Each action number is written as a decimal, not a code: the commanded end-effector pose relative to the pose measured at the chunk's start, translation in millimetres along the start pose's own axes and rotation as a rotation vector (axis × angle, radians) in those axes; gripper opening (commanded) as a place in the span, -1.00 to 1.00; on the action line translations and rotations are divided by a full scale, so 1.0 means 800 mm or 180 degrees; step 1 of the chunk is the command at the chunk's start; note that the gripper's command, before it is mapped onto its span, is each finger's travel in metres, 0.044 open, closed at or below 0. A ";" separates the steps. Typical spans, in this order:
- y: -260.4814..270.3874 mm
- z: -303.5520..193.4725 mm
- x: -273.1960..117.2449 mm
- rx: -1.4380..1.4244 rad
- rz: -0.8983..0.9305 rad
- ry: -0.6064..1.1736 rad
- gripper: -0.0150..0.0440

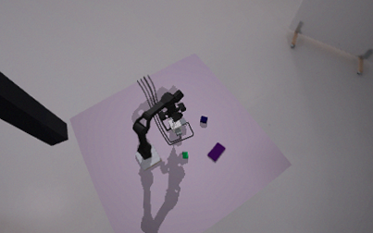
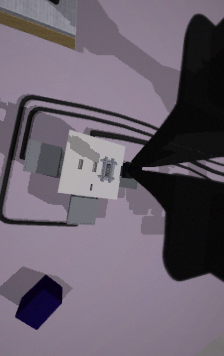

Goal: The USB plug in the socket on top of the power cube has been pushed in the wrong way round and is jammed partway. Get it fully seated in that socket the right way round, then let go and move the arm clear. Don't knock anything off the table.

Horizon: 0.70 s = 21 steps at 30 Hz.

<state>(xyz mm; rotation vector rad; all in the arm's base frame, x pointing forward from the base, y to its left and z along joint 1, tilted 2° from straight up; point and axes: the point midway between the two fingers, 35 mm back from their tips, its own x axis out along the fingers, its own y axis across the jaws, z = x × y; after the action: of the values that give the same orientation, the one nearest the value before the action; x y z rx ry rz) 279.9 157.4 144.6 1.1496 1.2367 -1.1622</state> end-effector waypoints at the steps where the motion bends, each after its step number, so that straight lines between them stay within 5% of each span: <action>1: 0.000 0.001 0.002 0.0021 -0.0003 -0.0017 -0.49; 21: -0.001 0.003 0.005 0.0048 -0.0003 -0.0044 -0.49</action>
<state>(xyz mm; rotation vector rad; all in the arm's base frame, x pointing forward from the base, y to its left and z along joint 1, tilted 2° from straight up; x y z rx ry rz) 279.9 156.0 142.3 1.1504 1.2258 -1.1721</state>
